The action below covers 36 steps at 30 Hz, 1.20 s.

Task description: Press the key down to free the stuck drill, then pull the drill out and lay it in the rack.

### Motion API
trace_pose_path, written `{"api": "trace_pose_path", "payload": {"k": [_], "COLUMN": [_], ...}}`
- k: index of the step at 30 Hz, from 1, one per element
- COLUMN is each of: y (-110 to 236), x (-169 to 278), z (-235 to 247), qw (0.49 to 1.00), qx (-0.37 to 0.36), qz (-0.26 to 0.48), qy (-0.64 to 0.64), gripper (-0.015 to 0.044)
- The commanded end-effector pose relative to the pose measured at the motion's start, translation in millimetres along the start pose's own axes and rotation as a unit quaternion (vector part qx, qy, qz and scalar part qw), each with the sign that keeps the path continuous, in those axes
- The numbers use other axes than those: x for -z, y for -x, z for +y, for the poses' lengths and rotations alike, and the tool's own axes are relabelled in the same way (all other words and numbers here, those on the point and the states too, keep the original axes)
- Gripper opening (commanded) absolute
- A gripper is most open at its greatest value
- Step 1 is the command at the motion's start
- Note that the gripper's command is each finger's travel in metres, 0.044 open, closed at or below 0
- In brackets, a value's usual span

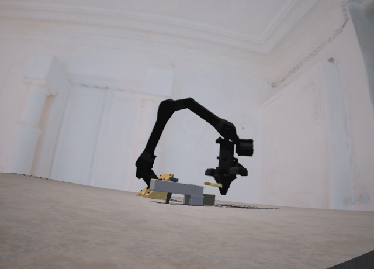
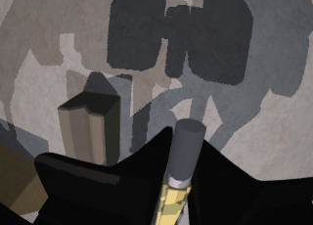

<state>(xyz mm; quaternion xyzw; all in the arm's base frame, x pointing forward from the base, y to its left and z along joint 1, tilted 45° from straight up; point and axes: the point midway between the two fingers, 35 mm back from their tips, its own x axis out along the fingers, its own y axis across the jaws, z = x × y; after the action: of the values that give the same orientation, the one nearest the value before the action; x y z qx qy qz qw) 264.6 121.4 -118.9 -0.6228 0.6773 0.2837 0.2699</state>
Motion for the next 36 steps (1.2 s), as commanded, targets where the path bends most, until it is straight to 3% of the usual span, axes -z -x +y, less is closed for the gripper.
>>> {"api": "trace_pose_path", "payload": {"k": [1, 36], "y": [3.2, 13.2], "x": [-0.9, -2.1], "z": [-0.7, -1.8], "qw": [1.0, 1.0], "qx": [0.0, 0.0], "qz": [-0.003, -0.004], "qy": [-0.003, -0.003], "gripper": [0.0, 0.0]}}
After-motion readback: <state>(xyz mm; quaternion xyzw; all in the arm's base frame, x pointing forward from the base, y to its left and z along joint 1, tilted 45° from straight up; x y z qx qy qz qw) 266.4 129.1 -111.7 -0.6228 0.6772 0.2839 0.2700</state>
